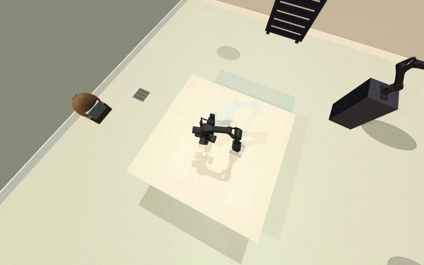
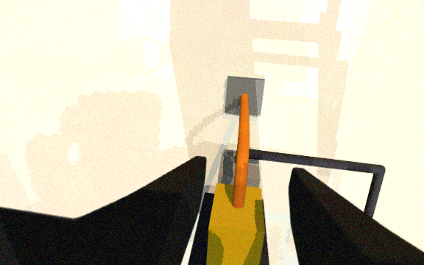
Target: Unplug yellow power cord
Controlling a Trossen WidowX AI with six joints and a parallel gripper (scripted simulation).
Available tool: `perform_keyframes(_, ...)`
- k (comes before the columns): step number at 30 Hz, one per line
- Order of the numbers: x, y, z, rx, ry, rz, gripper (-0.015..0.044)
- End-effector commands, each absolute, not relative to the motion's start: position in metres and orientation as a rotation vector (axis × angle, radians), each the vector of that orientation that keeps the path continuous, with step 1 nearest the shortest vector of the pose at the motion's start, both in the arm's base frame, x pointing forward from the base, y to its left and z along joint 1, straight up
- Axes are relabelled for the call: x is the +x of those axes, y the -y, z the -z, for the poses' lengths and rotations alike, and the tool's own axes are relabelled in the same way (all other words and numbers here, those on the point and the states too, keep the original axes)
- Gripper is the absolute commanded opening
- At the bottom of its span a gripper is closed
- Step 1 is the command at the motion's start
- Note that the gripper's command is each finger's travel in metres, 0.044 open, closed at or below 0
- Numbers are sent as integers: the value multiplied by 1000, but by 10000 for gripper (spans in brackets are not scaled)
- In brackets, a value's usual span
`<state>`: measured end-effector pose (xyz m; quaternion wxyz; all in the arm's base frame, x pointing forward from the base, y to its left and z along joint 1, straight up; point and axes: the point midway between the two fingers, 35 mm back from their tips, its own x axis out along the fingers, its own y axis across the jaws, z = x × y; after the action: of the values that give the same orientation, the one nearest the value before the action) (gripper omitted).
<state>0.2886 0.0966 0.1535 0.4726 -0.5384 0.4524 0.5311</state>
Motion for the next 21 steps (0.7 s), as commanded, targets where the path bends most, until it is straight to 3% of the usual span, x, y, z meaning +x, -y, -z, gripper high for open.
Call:
perform_keyframes(1, 289, -95, -153, -1330, -1110, -1309, 160)
perform_keyframes(21, 293, -63, -153, -1332, -1111, -1307, 160)
